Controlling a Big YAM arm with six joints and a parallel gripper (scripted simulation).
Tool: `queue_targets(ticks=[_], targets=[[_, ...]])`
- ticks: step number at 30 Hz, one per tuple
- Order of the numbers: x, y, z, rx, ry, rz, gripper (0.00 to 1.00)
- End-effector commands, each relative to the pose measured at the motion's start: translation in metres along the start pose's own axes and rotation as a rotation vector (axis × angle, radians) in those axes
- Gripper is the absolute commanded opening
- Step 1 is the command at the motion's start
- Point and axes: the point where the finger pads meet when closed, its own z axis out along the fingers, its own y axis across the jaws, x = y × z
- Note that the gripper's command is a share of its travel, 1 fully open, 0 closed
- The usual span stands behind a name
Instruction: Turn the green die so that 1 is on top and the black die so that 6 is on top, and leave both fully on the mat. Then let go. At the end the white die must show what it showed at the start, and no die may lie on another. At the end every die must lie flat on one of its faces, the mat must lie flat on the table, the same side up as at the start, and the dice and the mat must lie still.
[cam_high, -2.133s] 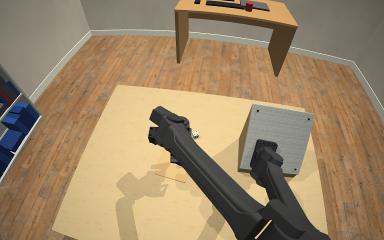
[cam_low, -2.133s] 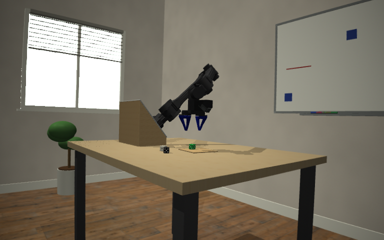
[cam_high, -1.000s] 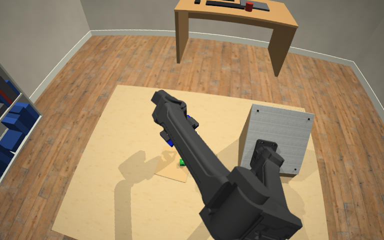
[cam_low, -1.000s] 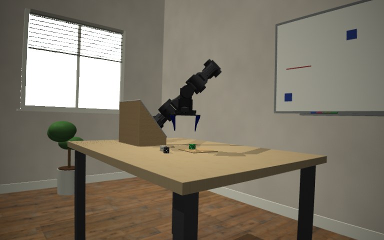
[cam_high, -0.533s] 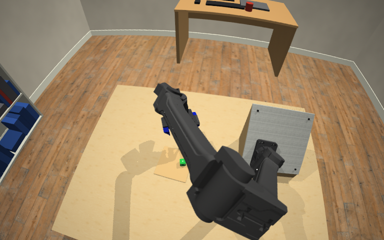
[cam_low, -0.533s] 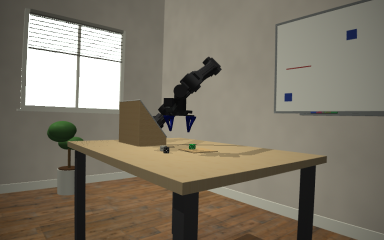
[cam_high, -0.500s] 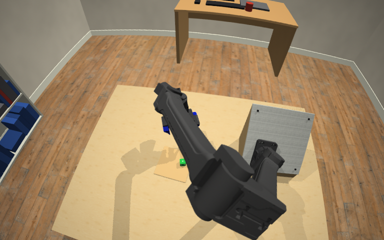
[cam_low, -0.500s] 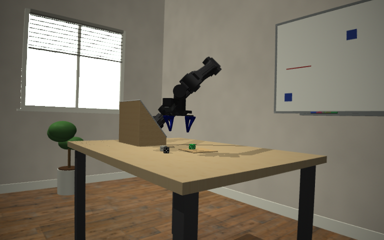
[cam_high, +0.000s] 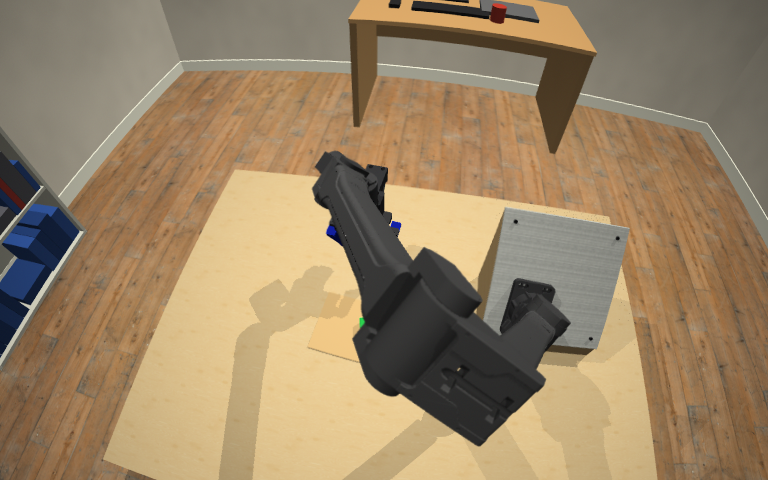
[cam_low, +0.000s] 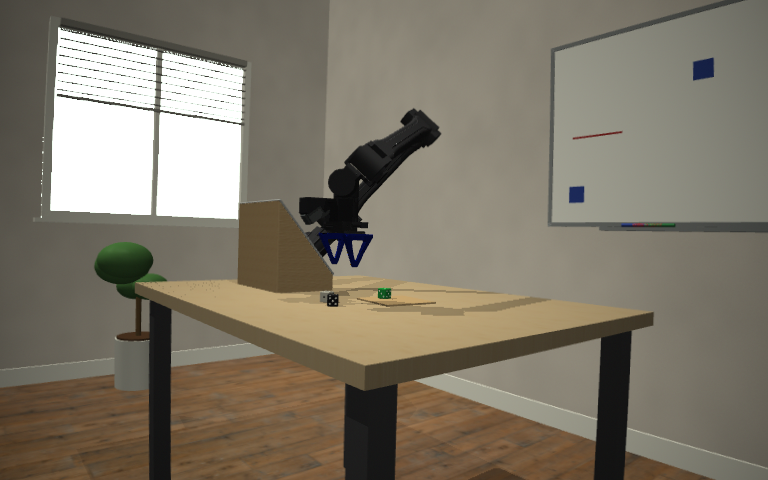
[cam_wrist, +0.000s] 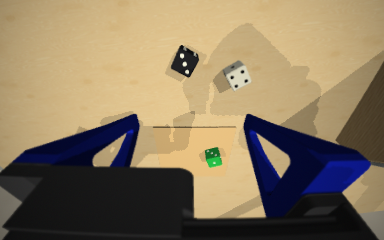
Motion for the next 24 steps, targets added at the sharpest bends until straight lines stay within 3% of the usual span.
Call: queue_targets(ticks=[1, 5, 11, 13, 16, 17, 24], targets=[[-0.018, 0.02, -0.017, -0.057, -0.029, 0.155, 1.0], [-0.024, 0.02, -0.016, -0.057, -0.027, 0.22, 1.0], [-0.044, 0.021, -0.013, -0.059, -0.019, 0.454, 1.0], [-0.044, 0.01, -0.007, -0.042, -0.011, 0.494, 1.0], [-0.033, 0.018, -0.011, -0.052, -0.024, 0.467, 1.0], [-0.033, 0.018, -0.011, -0.051, -0.024, 0.466, 0.39], [-0.036, 0.013, -0.005, -0.033, -0.017, 0.483, 0.39]])
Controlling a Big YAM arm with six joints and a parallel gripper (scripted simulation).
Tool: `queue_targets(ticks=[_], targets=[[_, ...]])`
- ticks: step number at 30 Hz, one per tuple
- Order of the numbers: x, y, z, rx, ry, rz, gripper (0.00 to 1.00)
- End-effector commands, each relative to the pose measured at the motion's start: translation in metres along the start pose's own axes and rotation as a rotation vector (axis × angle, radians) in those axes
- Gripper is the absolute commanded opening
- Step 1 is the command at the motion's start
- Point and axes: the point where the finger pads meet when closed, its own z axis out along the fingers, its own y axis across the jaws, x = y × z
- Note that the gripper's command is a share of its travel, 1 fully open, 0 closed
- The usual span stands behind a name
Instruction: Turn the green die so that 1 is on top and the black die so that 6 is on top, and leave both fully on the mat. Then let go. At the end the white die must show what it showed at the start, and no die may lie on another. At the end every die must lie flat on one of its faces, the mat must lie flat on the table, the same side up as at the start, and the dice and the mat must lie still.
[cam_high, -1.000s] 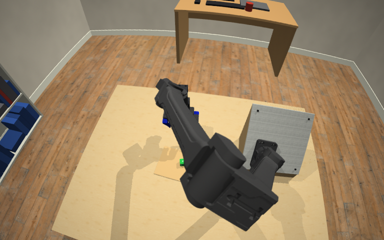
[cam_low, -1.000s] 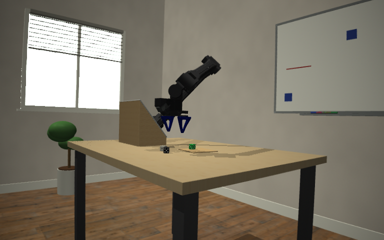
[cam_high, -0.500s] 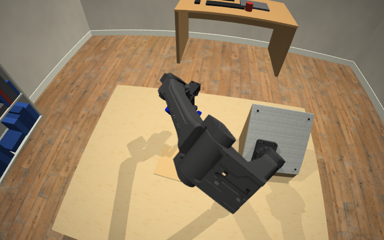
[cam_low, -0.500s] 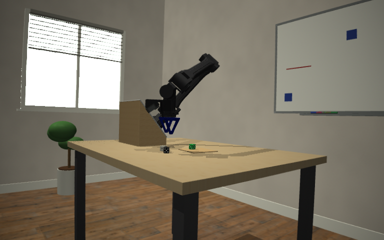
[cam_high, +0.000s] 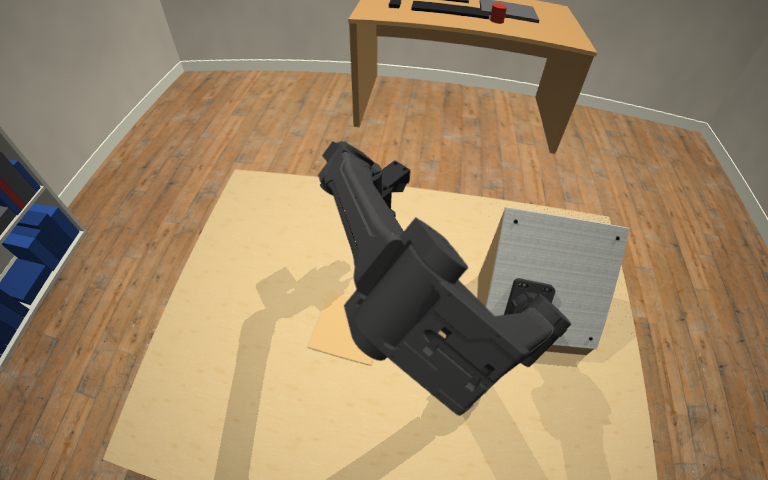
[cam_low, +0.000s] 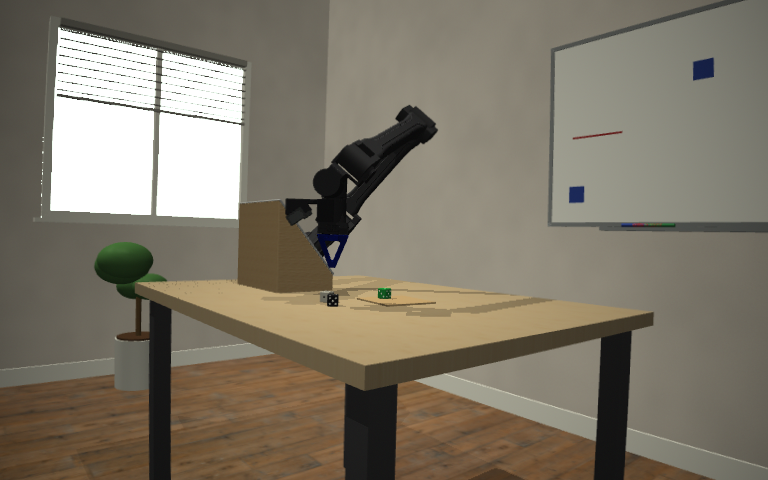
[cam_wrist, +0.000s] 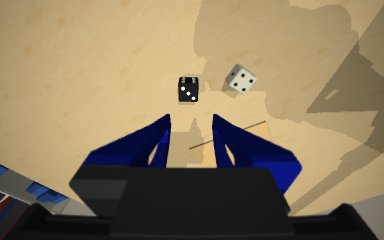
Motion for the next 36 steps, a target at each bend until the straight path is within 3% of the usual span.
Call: queue_targets(ticks=[1, 36], targets=[[0.0014, 0.012, -0.0078, -0.029, -0.007, 0.005, 0.39], [0.0015, 0.0093, -0.0022, -0.019, -0.008, 0.007, 0.39]])
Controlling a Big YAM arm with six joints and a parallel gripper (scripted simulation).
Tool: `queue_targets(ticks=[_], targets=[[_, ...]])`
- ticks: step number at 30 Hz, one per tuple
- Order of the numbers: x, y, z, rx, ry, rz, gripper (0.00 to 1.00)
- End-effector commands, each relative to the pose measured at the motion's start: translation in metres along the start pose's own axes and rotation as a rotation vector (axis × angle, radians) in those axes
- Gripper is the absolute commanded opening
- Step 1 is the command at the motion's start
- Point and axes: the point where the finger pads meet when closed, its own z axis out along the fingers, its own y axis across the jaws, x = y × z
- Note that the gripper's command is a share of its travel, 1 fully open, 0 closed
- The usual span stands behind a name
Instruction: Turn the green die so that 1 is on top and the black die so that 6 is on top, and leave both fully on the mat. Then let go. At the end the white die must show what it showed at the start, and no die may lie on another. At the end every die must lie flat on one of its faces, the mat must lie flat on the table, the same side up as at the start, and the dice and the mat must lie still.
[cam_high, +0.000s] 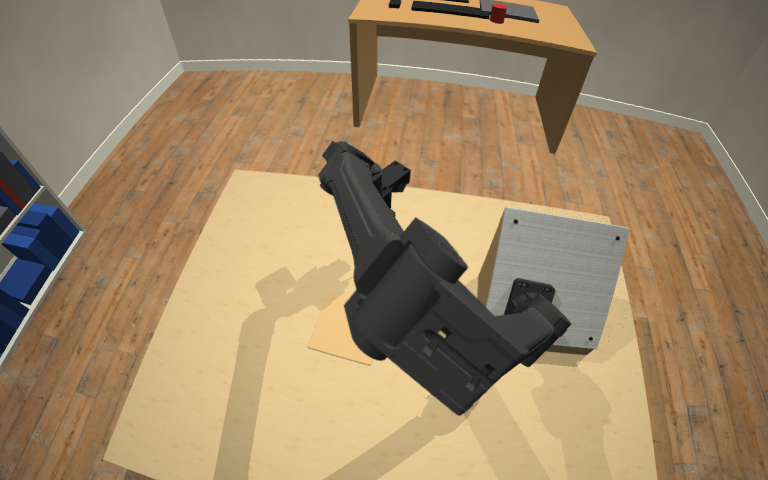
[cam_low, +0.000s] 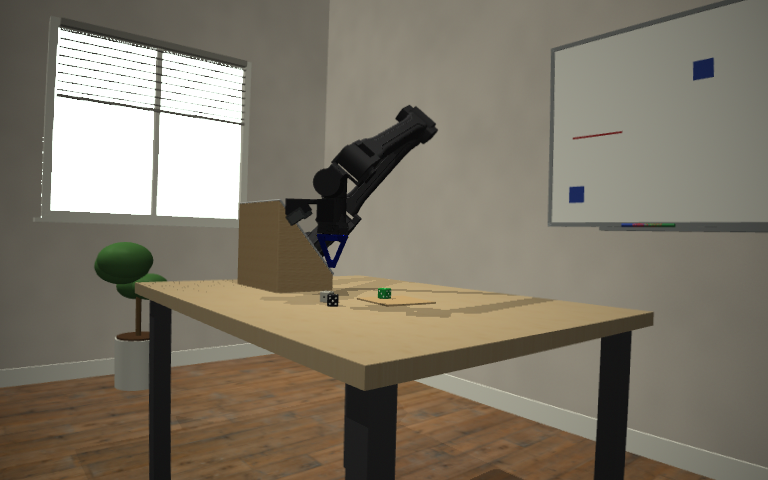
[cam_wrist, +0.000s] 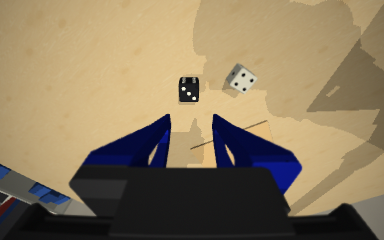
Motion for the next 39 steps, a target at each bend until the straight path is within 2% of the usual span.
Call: queue_targets(ticks=[1, 12, 13, 16, 27, 29, 30, 34, 39], targets=[[0.002, 0.007, 0.0, -0.012, -0.008, -0.003, 0.39], [0.001, 0.002, 0.011, 0.0, -0.007, 0.013, 0.39], [0.005, 0.014, 0.006, -0.02, -0.01, -0.005, 0.39], [0.0, 0.001, 0.018, 0.004, -0.006, 0.016, 0.39], [0.0, 0.002, 0.036, 0.004, -0.006, 0.015, 0.39], [0.0, 0.002, 0.036, 0.004, -0.006, 0.015, 0.39], [0.007, 0.008, 0.03, -0.016, -0.008, -0.003, 0.39], [0.0, 0.002, 0.045, 0.005, -0.006, 0.017, 0.39], [0.003, 0.006, 0.048, -0.005, -0.006, 0.007, 0.39]])
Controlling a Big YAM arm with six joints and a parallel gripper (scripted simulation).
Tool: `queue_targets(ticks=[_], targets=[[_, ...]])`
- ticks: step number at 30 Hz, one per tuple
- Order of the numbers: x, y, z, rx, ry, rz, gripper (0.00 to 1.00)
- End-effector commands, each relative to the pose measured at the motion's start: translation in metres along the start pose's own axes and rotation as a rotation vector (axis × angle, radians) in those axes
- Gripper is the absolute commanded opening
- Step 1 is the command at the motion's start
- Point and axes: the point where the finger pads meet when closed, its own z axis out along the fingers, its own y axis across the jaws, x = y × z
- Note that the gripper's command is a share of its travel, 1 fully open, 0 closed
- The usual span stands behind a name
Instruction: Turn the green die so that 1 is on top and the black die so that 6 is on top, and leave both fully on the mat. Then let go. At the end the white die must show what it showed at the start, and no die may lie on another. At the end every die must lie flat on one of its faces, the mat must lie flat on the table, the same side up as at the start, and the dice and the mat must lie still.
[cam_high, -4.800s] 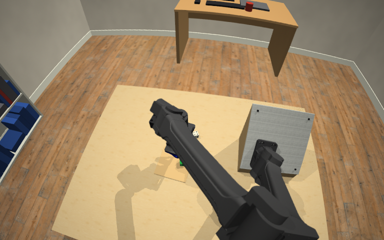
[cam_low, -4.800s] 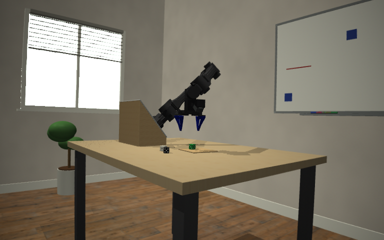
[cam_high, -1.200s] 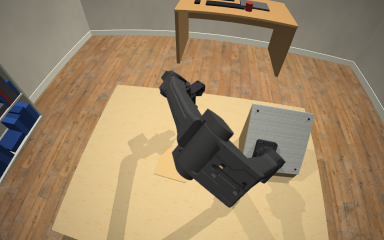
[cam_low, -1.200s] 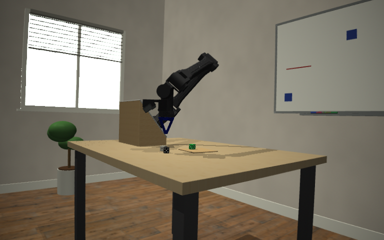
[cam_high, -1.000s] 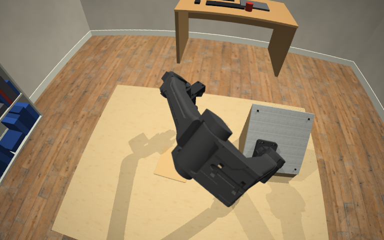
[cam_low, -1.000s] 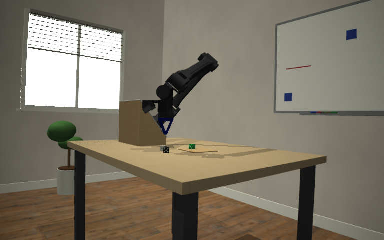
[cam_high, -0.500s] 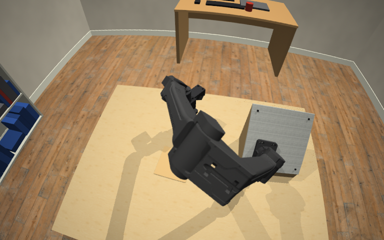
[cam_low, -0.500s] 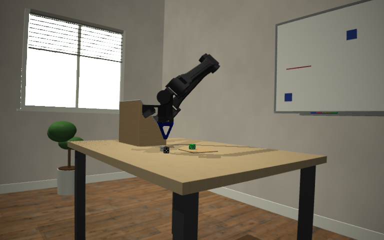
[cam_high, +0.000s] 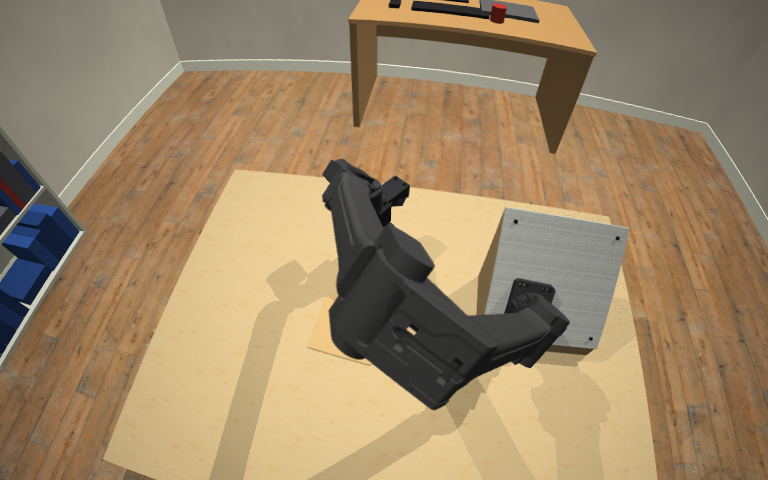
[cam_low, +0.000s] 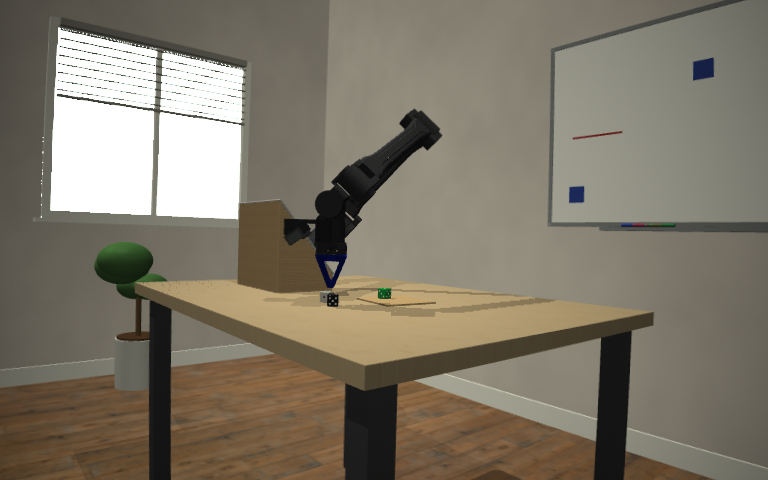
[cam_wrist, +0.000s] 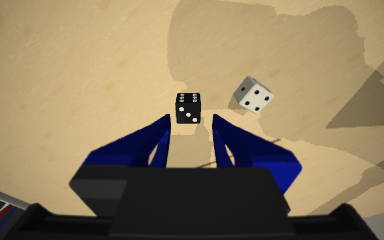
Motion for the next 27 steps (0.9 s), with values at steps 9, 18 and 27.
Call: queue_targets(ticks=[9, 18, 27], targets=[[0.0021, 0.0032, 0.0091, -0.008, -0.005, 0.005, 0.39], [0.0049, 0.0051, 0.0086, -0.011, -0.006, -0.001, 0.39], [0.0049, 0.0051, 0.0087, -0.011, -0.006, -0.002, 0.39]])
